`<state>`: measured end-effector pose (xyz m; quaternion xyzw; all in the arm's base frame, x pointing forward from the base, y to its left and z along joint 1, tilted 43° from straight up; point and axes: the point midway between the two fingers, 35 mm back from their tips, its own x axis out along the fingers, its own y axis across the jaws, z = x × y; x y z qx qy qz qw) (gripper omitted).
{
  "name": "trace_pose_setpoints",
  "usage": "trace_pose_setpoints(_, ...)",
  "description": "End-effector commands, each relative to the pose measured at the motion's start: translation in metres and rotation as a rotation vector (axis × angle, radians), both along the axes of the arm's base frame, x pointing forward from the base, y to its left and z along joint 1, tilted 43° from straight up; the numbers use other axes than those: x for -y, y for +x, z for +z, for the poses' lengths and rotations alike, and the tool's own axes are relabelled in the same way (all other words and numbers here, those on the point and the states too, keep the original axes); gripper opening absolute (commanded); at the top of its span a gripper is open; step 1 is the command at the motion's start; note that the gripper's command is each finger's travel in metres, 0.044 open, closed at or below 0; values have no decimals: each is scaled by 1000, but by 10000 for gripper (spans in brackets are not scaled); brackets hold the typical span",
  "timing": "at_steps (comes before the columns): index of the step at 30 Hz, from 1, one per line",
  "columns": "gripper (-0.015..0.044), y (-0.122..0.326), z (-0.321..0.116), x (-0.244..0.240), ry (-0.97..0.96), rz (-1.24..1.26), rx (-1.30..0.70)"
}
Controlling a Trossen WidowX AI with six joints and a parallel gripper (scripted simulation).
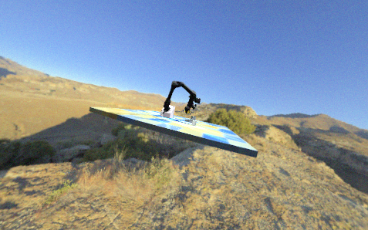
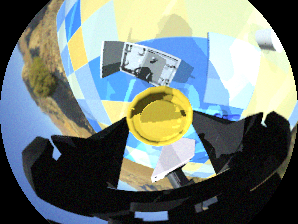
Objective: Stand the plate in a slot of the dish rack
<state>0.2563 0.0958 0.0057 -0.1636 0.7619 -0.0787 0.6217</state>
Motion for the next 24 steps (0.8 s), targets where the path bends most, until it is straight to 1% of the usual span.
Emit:
trace_pose_setpoints(1, 0, -2, -6, 3, 85, 51, -39)
trace_pose_setpoints(12, 0, -1, -24, 14, 311, 209, -96)
trace_pose_setpoints(24, 0, 1, -37, 25, 546, 411, -67)
